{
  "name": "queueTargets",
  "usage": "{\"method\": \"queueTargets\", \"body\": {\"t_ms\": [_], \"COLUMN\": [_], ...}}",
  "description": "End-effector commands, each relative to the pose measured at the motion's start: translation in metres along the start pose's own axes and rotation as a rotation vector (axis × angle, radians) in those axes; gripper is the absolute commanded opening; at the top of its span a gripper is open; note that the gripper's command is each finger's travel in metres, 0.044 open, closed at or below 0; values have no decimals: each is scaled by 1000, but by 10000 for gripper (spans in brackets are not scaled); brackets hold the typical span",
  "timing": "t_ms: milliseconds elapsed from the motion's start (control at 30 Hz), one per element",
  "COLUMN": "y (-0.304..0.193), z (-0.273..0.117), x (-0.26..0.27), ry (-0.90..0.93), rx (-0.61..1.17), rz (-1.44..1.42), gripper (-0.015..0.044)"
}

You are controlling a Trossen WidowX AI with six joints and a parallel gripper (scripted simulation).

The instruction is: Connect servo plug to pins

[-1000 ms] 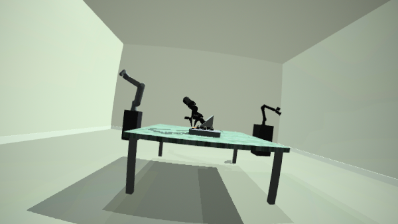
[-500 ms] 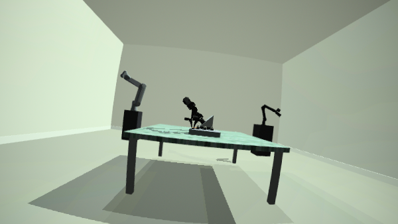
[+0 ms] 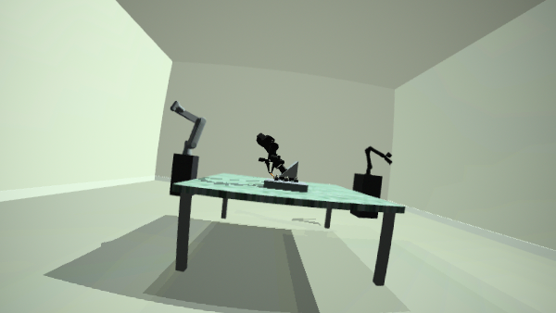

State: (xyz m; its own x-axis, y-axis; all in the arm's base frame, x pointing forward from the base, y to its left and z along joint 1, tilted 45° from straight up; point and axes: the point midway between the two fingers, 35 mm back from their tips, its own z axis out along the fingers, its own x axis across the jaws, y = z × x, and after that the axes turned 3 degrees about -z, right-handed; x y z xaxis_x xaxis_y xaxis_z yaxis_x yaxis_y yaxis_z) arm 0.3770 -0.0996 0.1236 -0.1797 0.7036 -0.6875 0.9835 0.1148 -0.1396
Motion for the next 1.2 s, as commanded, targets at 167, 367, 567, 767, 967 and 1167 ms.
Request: {"method": "queueTargets", "body": {"t_ms": [167, 367, 567, 767, 967, 1167], "y": [-7, -20, -36, -54, -75, -97], "z": [-11, -16, -19, -20, -20, -18], "x": [14, 42, 68, 91, 113, 132], "ry": [4, 14, 22, 26, 26, 23], "rx": [0, -3, -4, -3, 0, 4], "rz": [25, 58, 92, 126, 161, 197], "gripper": [0, 0, 0, 0, 0, 0]}}
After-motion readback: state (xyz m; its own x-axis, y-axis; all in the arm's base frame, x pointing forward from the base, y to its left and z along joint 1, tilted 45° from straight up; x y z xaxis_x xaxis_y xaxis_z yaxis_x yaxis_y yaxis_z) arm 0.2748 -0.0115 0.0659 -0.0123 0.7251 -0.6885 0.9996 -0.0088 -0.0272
